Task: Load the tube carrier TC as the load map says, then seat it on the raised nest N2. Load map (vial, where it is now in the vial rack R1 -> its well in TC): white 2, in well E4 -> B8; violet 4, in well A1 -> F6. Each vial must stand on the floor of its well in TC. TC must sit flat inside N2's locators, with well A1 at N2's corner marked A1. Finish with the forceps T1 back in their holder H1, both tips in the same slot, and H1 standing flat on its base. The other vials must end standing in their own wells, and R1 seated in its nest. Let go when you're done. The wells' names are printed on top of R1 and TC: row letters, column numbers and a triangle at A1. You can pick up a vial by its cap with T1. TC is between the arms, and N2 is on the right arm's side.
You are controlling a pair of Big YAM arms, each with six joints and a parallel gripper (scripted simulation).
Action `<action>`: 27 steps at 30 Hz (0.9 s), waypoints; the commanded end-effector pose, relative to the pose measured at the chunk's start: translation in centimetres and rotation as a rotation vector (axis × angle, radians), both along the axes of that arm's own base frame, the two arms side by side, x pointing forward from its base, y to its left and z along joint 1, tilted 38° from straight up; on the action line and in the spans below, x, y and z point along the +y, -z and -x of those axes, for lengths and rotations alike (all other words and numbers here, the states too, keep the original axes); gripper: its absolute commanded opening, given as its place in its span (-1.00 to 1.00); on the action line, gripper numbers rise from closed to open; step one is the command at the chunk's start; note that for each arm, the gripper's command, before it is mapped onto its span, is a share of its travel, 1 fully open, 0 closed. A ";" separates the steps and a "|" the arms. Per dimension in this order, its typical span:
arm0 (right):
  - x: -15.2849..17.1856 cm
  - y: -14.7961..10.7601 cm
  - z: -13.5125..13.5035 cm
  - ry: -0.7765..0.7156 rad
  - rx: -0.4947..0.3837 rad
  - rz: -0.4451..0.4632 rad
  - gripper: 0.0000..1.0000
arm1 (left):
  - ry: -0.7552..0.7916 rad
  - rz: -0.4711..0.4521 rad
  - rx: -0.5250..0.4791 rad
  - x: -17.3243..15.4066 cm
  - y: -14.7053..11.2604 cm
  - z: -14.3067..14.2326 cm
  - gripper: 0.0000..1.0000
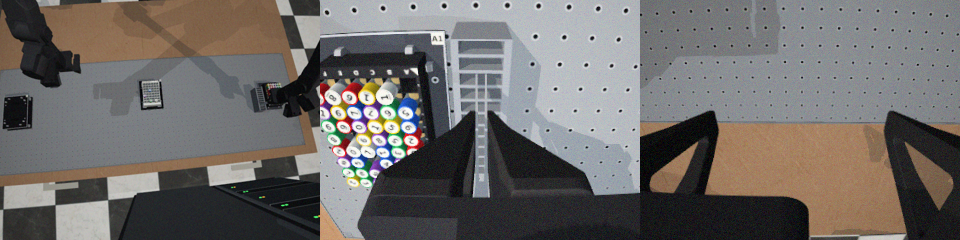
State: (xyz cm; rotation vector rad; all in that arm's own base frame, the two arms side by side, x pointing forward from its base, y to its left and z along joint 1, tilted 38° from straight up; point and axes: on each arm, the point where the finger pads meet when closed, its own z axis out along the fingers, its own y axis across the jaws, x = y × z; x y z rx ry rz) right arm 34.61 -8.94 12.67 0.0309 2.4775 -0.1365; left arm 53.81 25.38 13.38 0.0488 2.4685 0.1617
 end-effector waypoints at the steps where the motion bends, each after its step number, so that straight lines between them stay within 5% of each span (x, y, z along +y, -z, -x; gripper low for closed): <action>1: -0.2 -0.9 -0.4 0.003 -0.017 0.004 1.00 | 0.009 -0.015 -0.029 -0.1 -0.8 -1.9 -0.85; 27: -0.2 -0.9 -0.4 0.003 -0.017 0.004 1.00 | 0.009 -0.015 -0.029 -0.1 -0.3 -2.3 -0.85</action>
